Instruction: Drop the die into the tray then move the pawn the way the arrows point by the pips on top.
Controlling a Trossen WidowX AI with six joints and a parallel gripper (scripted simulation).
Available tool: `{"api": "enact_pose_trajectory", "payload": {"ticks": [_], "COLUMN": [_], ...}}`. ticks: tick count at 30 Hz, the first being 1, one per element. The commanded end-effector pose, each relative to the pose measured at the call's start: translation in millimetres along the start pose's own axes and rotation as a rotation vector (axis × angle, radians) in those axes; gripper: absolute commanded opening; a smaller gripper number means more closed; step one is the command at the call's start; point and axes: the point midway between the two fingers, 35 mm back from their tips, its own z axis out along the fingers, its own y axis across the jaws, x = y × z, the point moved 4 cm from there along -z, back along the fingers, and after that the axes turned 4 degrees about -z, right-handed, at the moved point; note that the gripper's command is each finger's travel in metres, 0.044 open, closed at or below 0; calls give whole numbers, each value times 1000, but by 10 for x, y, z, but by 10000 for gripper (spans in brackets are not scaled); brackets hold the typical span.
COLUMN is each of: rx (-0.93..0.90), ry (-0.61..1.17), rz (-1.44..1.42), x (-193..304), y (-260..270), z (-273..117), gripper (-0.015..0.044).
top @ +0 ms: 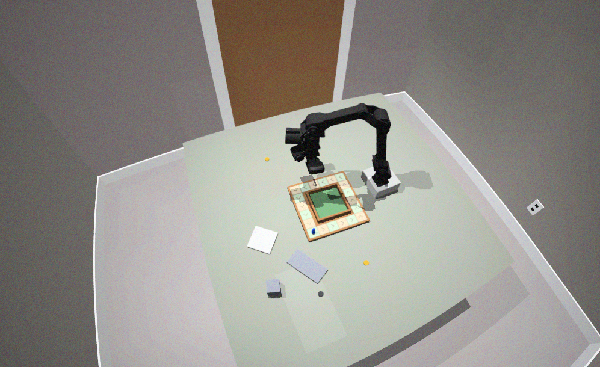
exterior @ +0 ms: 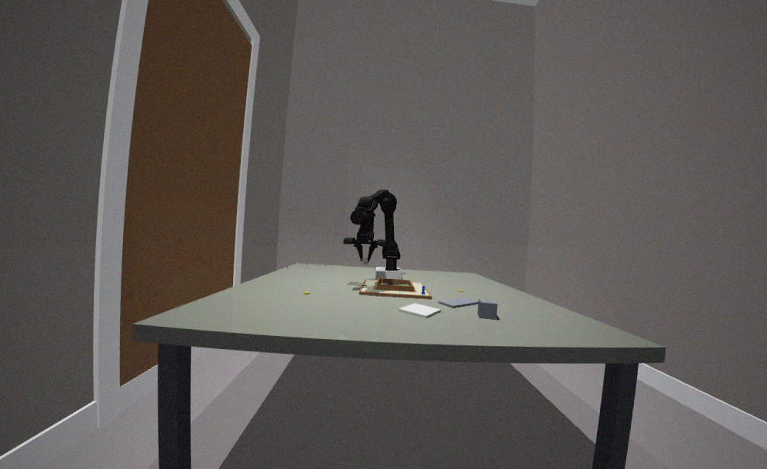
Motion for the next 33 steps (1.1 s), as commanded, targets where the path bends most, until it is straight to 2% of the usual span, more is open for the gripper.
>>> {"api": "enact_pose_trajectory", "payload": {"ticks": [1,21,26,33], "rx": [0,-9,-9,-15], "ry": [4,6,0,-214], "rz": [-20,-128,-136,-134], "x": [31,373,414,454], "y": [246,1296,1362,1346], "z": [52,288,308,362], "gripper": [0,0,0,0]}}
